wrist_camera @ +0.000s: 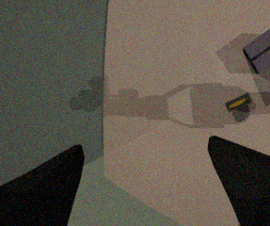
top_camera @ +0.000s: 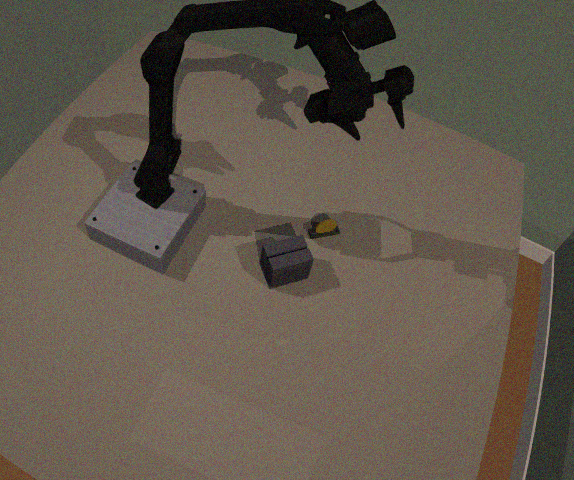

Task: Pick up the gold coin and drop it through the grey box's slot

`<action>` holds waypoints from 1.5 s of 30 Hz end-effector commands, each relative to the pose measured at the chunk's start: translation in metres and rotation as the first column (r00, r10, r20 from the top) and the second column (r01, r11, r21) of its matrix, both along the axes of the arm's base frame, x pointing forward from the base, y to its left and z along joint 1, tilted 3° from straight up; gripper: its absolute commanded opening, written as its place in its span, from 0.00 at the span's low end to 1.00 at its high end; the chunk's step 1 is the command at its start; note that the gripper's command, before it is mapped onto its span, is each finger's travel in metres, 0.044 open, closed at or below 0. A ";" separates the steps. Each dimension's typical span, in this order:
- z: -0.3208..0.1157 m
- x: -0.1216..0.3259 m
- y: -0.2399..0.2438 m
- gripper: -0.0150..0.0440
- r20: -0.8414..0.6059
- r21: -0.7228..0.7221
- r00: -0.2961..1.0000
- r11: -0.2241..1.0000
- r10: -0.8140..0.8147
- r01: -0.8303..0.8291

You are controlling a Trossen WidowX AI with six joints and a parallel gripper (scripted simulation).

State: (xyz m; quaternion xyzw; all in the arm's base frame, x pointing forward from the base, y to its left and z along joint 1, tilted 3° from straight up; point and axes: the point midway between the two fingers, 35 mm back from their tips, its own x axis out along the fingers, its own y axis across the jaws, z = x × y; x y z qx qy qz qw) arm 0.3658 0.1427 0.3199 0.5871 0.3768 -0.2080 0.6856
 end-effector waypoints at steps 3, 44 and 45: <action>-0.017 0.003 0.004 0.80 -0.031 -0.098 0.992 0.988 0.119 -0.122; -0.223 -0.024 0.027 0.53 -0.595 -0.186 -0.357 -0.556 0.720 -0.810; -0.223 -0.024 0.027 0.53 -0.595 -0.186 -0.357 -0.556 0.720 -0.810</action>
